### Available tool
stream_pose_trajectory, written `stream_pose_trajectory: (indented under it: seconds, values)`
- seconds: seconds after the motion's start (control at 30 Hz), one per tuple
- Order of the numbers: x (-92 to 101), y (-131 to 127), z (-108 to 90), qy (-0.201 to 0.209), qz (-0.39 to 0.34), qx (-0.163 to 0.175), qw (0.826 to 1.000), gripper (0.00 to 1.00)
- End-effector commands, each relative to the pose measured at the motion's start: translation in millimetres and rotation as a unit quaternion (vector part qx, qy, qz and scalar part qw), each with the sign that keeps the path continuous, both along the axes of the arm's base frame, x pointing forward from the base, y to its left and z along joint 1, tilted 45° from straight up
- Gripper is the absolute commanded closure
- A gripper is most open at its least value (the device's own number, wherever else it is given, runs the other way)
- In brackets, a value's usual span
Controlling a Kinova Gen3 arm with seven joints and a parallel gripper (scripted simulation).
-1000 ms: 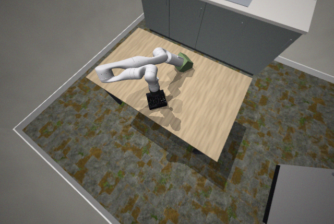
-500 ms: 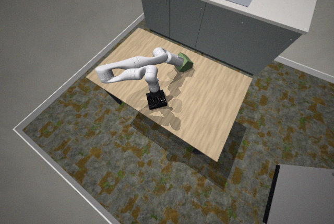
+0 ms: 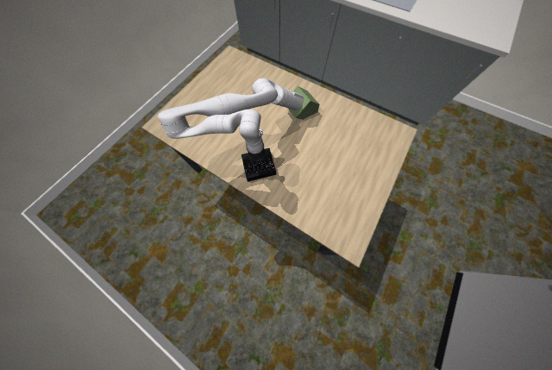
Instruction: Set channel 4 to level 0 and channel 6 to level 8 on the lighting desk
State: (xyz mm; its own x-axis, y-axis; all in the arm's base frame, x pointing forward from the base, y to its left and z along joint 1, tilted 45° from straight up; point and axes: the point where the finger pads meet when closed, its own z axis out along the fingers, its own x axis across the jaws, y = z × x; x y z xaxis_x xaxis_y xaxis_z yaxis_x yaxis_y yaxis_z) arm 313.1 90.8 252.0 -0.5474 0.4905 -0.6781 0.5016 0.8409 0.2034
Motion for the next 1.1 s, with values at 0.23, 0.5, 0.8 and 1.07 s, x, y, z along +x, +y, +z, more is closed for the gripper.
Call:
stream_pose_trajectory:
  seconds: [0.23,0.5,0.8,1.07]
  values:
    - [2.8,-0.7,-3.1,0.0,0.0,0.0,1.0,1.0]
    - [3.9,-1.1,-4.3,0.0,0.0,0.0,1.0,1.0]
    - [4.2,-1.2,-4.5,0.0,0.0,0.0,1.0,1.0]
    - [4.2,-1.2,-4.5,0.0,0.0,0.0,1.0,1.0]
